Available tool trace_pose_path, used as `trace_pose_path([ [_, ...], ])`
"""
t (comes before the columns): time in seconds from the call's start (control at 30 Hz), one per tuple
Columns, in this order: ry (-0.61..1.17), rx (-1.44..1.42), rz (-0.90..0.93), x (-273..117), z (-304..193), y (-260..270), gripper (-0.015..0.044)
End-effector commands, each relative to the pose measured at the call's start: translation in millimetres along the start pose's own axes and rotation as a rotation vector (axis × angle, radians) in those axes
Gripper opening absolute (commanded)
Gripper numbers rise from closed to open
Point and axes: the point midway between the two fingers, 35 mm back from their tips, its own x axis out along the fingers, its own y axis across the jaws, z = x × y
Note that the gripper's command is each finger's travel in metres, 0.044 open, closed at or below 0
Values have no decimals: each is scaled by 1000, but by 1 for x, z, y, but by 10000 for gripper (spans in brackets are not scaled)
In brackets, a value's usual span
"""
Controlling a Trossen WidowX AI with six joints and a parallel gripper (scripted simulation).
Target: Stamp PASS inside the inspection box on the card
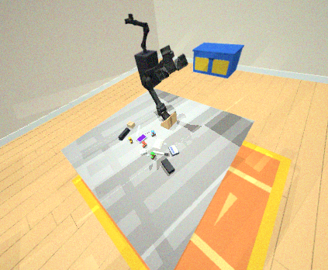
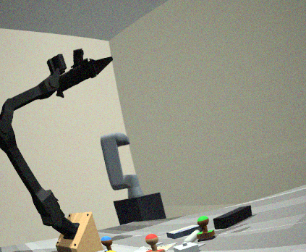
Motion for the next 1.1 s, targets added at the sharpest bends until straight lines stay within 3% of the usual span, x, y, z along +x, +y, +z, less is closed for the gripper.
trace_pose_path([
  [0.0,139,-15,-95,46,-36,-31,222],
  [0.23,430,8,-265,112,-111,-110,222],
  [0.6,768,79,-481,141,-201,-208,222],
  [0.83,1088,163,-703,129,-282,-294,222],
  [1.07,1442,268,-931,83,-358,-372,222],
])
